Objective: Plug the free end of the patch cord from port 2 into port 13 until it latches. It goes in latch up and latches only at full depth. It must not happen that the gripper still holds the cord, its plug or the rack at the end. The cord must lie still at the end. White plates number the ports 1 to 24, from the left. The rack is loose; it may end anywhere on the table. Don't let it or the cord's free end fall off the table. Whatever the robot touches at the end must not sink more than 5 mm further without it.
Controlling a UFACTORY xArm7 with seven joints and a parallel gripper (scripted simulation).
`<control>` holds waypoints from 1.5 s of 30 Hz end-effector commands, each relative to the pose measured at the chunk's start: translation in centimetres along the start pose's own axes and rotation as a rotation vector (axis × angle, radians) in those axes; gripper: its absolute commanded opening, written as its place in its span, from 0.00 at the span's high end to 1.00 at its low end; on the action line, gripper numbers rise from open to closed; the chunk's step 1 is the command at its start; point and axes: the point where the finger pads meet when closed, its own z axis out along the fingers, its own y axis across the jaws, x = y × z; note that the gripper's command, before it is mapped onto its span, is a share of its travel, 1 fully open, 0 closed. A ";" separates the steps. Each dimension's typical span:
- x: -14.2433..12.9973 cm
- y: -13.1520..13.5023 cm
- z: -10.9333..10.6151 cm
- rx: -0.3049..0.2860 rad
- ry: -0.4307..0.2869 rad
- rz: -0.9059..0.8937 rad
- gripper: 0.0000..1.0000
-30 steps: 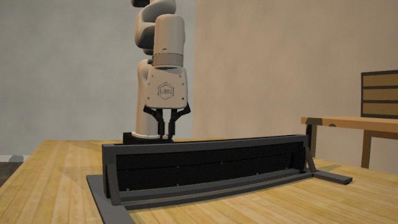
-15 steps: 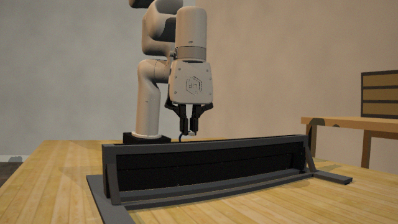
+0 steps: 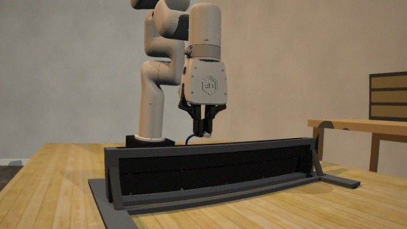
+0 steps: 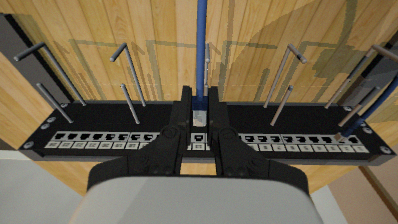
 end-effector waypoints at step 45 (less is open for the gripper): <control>-2.3 0.0 1.7 0.004 -0.004 -0.008 1.00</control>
